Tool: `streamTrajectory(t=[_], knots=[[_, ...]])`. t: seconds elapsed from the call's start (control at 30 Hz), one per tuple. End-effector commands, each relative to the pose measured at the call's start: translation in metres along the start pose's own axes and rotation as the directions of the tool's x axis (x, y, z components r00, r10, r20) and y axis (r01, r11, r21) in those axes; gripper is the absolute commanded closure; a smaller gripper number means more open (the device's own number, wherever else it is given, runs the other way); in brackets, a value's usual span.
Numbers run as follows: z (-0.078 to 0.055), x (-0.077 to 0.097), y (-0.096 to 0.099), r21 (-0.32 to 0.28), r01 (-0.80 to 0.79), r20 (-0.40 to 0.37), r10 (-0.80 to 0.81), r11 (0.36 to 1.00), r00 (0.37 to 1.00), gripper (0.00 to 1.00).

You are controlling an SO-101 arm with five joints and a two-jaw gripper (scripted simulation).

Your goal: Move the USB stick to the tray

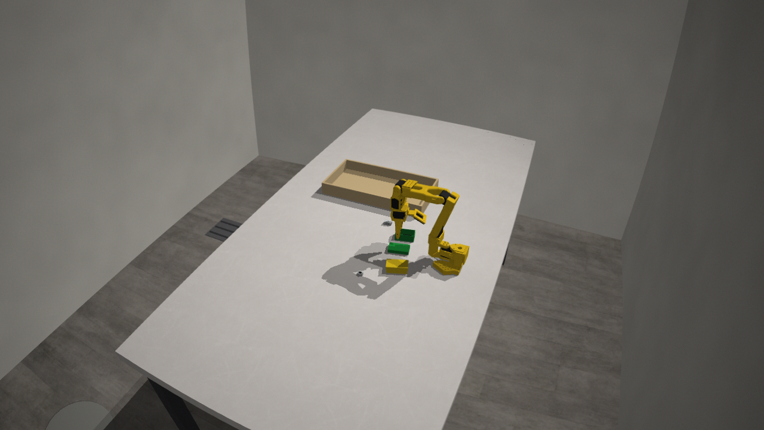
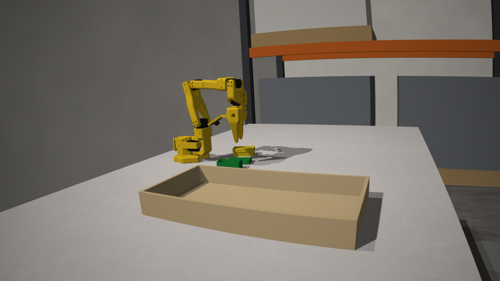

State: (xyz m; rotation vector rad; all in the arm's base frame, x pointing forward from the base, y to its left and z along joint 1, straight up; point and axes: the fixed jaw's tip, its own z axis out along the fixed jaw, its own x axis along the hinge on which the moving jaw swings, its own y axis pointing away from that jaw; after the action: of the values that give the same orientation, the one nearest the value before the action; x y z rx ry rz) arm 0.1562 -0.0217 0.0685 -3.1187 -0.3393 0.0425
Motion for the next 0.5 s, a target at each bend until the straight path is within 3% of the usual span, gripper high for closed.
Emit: streamTrajectory(t=[0.0, 0.47], knots=[[-0.0054, 0.0034, -0.0004, -0.007, -0.004, -0.026, 0.004, 1.0, 1.0, 0.71], [-0.0029, 0.0021, -0.0007, -0.007, -0.004, -0.026, 0.004, 1.0, 1.0, 0.71]])
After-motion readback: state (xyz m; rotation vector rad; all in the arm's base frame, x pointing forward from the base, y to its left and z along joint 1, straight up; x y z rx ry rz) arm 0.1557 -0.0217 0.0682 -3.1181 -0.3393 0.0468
